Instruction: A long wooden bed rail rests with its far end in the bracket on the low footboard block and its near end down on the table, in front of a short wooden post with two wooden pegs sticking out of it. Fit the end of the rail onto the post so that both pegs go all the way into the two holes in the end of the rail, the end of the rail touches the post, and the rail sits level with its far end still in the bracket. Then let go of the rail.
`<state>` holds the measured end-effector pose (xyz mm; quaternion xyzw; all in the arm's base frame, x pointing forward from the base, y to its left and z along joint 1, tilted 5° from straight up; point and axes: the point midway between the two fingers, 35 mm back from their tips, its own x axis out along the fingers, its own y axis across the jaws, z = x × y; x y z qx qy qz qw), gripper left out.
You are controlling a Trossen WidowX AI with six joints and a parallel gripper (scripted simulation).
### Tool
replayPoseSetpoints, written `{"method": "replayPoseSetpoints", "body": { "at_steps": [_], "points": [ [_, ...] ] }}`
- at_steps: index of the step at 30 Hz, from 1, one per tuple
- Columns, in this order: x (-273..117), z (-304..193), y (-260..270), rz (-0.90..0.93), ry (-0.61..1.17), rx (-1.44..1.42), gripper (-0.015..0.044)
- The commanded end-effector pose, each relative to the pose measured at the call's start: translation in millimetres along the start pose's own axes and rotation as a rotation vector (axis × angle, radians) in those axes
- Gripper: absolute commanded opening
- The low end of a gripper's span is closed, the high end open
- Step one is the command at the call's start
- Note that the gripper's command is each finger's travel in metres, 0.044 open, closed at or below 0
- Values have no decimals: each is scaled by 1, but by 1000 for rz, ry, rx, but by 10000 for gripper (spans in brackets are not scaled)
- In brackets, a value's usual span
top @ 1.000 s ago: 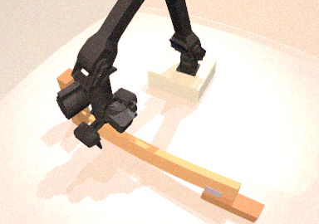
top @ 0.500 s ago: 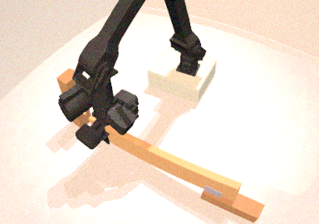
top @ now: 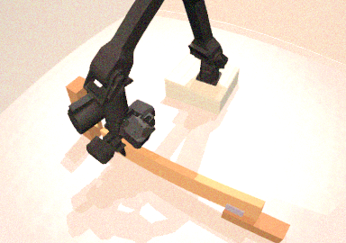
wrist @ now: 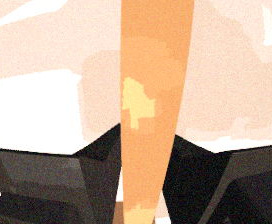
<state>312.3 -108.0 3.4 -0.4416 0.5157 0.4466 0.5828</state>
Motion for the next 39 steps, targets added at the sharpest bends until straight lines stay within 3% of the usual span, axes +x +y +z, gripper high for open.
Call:
{"method": "replayPoseSetpoints", "body": {
  "at_steps": [1, 39],
  "points": [
    [1, 0, 0, 1, 3, 3, 0],
    [-17, 0, -2, 0, 3, 3, 0]
  ]
}}
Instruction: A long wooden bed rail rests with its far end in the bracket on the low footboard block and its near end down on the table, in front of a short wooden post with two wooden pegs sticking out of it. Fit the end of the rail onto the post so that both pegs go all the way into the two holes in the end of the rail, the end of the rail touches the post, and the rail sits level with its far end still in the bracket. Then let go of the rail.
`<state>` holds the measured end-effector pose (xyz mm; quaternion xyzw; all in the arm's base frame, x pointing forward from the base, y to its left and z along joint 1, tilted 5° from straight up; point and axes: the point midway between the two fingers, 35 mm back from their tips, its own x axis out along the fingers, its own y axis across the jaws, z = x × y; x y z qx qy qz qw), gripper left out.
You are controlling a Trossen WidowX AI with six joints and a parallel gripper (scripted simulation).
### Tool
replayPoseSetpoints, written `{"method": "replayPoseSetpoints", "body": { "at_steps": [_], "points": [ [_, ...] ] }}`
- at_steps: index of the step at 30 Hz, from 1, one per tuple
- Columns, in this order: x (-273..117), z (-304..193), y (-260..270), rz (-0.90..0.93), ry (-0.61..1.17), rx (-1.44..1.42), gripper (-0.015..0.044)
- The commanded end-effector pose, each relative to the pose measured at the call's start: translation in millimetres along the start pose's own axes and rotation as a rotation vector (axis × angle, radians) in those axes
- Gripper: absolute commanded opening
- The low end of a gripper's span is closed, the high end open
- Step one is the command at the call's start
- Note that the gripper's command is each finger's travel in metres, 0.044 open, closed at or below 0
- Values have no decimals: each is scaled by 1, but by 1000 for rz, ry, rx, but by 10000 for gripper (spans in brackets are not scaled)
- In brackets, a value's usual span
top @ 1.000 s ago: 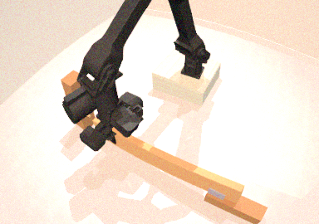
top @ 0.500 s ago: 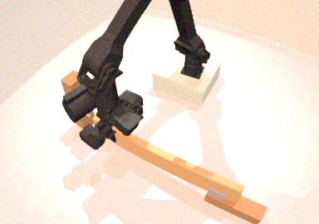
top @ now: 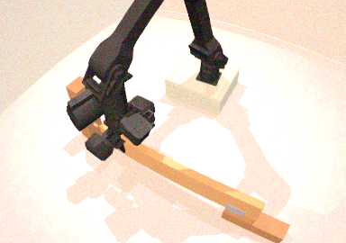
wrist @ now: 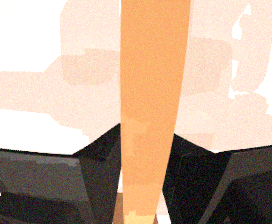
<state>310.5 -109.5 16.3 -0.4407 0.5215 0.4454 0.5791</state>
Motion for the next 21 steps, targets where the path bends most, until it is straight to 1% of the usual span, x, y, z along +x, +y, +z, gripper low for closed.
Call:
{"method": "replayPoseSetpoints", "body": {
  "at_steps": [1, 21],
  "points": [
    [-4, 1, -3, -8, -8, -1, 0],
    [-14, 1, -4, -8, -8, -1, 0]
  ]
}}
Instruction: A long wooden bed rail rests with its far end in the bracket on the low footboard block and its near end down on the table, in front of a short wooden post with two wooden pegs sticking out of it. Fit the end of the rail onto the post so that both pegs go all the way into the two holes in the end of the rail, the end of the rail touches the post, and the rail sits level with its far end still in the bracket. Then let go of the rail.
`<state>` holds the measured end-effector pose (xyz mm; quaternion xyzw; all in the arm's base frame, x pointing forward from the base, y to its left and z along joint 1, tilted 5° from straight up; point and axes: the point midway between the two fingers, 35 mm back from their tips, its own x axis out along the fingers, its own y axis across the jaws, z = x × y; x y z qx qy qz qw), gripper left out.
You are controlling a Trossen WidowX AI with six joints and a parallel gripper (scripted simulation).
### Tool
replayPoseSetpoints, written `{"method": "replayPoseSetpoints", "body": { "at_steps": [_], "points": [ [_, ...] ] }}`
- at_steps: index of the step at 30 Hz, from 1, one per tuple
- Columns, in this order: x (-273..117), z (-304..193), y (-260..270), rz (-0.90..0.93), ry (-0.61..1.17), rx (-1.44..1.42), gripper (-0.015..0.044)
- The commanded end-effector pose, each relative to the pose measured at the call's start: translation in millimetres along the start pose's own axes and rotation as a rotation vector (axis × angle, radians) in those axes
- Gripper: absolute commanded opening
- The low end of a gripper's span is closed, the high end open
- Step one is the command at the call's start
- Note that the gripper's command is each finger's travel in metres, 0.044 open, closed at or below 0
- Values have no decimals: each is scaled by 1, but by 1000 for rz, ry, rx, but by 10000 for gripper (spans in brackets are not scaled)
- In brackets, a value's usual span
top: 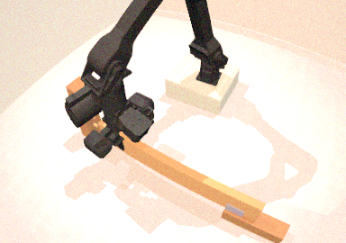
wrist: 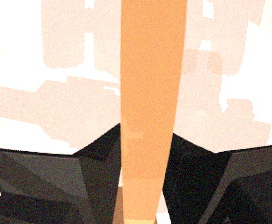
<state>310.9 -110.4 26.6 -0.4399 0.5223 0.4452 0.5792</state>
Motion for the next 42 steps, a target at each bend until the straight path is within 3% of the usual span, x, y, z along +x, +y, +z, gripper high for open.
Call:
{"method": "replayPoseSetpoints", "body": {
  "at_steps": [1, 42],
  "points": [
    [-4, 1, -3, -9, -8, -3, 0],
    [-10, 1, -1, -9, -8, -3, 0]
  ]
}}
